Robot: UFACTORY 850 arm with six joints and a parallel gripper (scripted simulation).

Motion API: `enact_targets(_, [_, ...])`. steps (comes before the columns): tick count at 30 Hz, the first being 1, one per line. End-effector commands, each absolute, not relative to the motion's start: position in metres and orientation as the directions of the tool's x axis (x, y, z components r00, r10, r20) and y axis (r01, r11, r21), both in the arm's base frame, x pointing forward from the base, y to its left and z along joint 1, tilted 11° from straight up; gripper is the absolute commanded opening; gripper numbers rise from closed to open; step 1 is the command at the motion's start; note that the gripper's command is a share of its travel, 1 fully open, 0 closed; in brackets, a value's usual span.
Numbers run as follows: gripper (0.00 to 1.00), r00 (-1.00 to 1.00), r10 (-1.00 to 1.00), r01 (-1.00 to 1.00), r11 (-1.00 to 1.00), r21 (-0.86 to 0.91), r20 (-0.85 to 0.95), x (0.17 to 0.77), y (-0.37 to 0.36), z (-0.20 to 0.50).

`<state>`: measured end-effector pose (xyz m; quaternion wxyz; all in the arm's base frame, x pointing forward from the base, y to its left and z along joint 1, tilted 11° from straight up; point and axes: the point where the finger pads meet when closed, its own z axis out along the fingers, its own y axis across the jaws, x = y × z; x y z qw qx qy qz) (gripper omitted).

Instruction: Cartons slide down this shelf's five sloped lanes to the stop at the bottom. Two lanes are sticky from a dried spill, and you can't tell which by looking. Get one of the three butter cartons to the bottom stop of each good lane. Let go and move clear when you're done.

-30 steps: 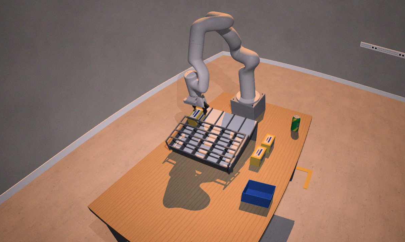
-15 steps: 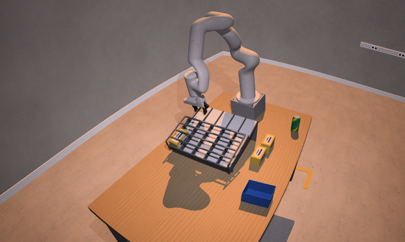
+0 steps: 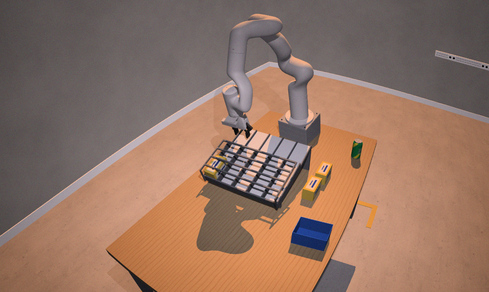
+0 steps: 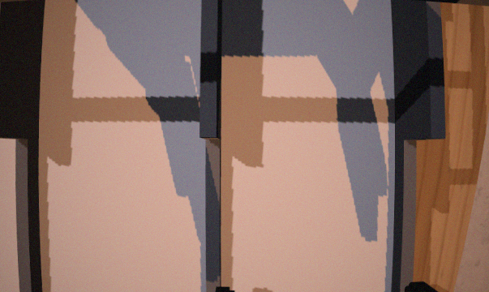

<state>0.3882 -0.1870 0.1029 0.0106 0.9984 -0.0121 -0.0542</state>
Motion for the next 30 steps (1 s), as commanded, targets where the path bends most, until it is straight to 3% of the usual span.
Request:
enact_targets(1, [0.78,0.994,-0.025,-0.023,-0.999,0.023,-0.107,0.3888,-0.1872,0.1034])
enact_targets(30, [0.81,0.994,-0.025,-0.023,-0.999,0.023,-0.107,0.3888,-0.1872,0.1034])
